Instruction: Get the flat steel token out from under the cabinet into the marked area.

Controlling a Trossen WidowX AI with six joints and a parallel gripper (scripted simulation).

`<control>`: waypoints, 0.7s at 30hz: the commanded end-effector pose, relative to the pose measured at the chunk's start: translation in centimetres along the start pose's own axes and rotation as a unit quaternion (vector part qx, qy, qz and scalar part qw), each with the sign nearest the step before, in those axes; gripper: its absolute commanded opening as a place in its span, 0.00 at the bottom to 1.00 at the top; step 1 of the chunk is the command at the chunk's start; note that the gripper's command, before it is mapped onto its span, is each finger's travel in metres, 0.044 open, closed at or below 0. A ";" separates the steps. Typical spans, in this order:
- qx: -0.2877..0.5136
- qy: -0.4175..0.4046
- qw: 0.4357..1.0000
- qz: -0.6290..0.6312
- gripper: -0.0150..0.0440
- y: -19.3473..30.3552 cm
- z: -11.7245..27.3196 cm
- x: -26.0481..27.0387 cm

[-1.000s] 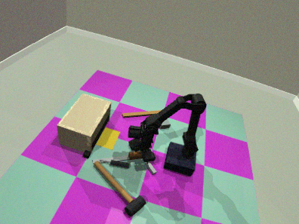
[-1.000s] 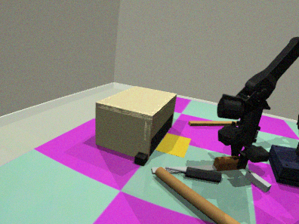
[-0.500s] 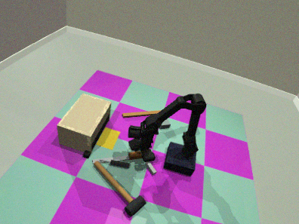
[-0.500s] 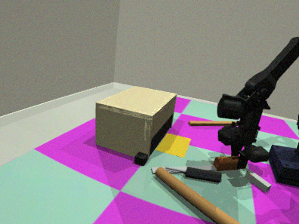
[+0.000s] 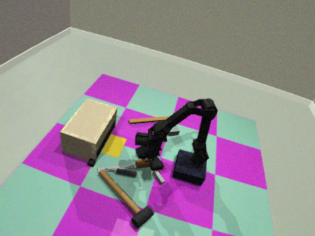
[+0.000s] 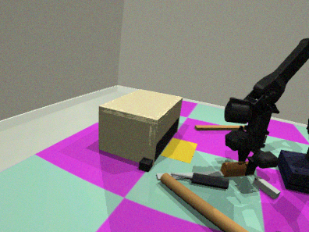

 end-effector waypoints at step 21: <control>0.000 -0.001 1.000 0.000 0.71 0.1 3.2 0.0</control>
Point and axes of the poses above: the point midway between the two fingers, 35 mm back from their tips, its own z axis back along the fingers, its own x axis across the jaws, y = z × x, the point moved 5 cm from there along z, back along the fingers, and after that the axes turned 8 degrees about z, right-handed, at the moved point
